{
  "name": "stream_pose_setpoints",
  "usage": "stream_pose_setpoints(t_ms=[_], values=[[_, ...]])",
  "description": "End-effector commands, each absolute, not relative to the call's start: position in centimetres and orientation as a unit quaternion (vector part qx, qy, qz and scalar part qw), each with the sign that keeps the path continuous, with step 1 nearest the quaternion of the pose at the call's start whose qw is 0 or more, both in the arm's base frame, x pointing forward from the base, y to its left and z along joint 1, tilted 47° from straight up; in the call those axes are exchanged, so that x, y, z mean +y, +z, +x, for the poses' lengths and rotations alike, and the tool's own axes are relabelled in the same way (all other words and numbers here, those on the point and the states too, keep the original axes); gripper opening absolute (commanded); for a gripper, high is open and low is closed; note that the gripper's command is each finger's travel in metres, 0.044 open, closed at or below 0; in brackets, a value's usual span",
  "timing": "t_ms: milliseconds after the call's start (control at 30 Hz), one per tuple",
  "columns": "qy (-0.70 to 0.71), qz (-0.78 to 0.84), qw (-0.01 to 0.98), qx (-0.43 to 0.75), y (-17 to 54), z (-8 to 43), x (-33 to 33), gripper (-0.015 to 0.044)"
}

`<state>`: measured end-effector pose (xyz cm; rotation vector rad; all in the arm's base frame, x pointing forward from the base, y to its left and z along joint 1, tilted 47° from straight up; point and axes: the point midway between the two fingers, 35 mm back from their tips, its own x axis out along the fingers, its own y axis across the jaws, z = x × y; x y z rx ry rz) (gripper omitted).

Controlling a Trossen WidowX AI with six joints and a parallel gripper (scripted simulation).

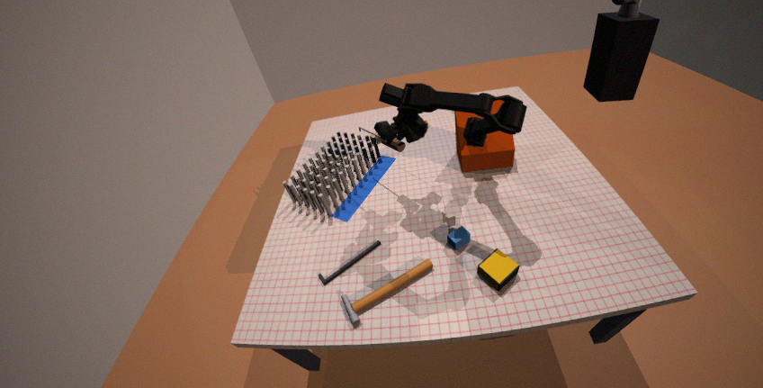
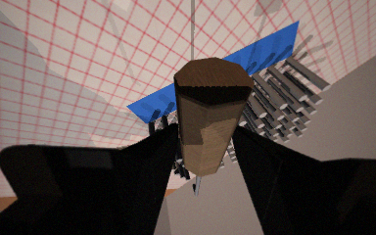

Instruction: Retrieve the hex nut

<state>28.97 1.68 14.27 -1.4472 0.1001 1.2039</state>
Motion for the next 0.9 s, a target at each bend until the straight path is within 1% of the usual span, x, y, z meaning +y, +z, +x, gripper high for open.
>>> stream_pose_setpoints(t_ms=[0,200,533,867], values=[[0.51,-0.654,0.558,-0.027,15.6,28.0,3.7,0.0],[0.498,-0.685,0.522,-0.104,17.1,26.7,5.8,0.0],[0.499,-0.686,0.519,-0.106,16.7,26.8,6.2,0.0],[0.507,-0.689,0.508,-0.099,13.2,27.7,9.1,0.0]])
